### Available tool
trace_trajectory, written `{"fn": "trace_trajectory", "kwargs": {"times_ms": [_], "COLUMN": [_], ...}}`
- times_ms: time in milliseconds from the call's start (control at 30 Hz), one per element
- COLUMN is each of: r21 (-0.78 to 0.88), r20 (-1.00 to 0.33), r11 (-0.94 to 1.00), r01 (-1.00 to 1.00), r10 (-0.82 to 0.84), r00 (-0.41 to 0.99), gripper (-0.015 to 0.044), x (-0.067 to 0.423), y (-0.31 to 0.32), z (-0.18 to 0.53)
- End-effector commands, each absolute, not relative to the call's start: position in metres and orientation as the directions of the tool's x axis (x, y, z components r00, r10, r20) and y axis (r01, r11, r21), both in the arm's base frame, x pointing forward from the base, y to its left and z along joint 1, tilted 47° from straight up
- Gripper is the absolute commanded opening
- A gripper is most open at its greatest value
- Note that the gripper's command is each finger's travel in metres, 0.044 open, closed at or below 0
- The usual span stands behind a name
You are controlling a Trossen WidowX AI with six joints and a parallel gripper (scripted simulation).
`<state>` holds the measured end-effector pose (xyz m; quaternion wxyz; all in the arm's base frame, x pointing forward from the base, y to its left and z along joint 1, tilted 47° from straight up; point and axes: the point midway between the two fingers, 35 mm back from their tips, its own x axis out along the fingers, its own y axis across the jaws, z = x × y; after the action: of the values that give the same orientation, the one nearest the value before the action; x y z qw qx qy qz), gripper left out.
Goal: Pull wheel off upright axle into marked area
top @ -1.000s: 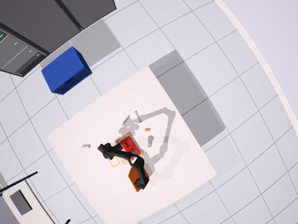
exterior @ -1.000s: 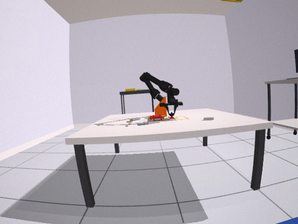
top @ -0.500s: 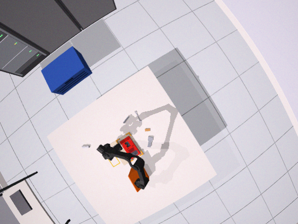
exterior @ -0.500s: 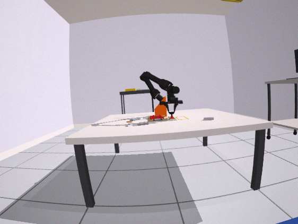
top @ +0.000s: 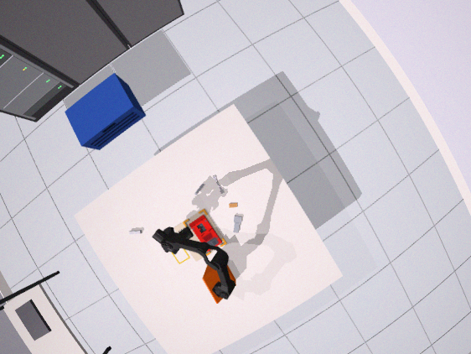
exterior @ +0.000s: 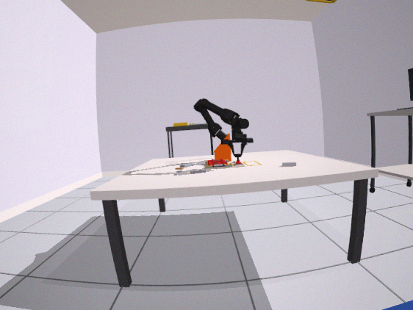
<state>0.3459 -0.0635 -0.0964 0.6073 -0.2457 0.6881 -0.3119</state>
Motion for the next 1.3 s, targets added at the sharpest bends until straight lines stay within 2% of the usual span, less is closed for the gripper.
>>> {"fn": "trace_trajectory", "kwargs": {"times_ms": [0,1267], "r21": [-0.725,-0.724], "r20": [-0.687,-0.687], "r11": [0.688,0.688], "r01": [0.046,0.044], "r10": [-0.714,-0.715], "r00": [-0.134,-0.131], "gripper": [0.0,0.0], "x": [0.348,0.35], "y": [-0.06,-0.042], "z": [-0.092,-0.076]}}
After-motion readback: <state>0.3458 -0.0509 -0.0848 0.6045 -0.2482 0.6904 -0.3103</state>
